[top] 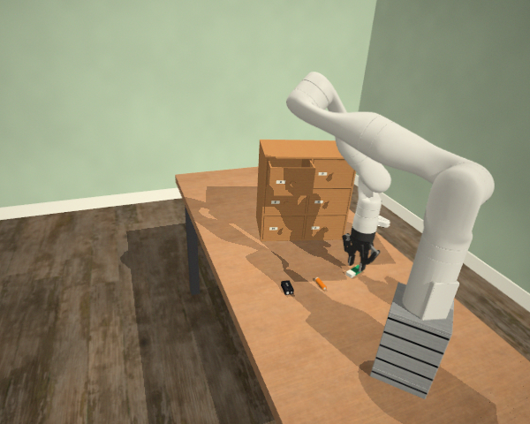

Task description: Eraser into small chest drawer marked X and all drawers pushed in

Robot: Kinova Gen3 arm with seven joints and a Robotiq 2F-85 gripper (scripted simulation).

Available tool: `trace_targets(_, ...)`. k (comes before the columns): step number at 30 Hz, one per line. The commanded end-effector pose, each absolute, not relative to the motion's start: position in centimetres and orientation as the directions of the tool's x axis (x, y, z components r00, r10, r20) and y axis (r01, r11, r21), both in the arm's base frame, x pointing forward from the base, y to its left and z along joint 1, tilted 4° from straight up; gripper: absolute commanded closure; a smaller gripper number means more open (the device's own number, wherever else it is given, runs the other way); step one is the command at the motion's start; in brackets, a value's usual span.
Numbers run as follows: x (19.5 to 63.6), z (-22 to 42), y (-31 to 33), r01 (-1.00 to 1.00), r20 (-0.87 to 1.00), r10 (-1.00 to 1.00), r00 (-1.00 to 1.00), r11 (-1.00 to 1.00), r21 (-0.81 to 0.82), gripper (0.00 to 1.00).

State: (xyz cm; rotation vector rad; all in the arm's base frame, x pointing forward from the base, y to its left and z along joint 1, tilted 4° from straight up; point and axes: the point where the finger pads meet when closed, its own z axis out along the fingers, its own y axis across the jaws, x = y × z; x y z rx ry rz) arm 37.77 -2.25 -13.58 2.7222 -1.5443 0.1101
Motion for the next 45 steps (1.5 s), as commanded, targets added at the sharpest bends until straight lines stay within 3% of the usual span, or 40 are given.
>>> trace_targets(1, 37.9, -13.5, -2.2, -0.858, 0.066, -0.857, 0.511, -0.514, -0.027, 0.62)
trace_targets(45, 38.0, -15.5, -2.3, -0.858, 0.066, -0.857, 0.511, -0.514, -0.027, 0.62)
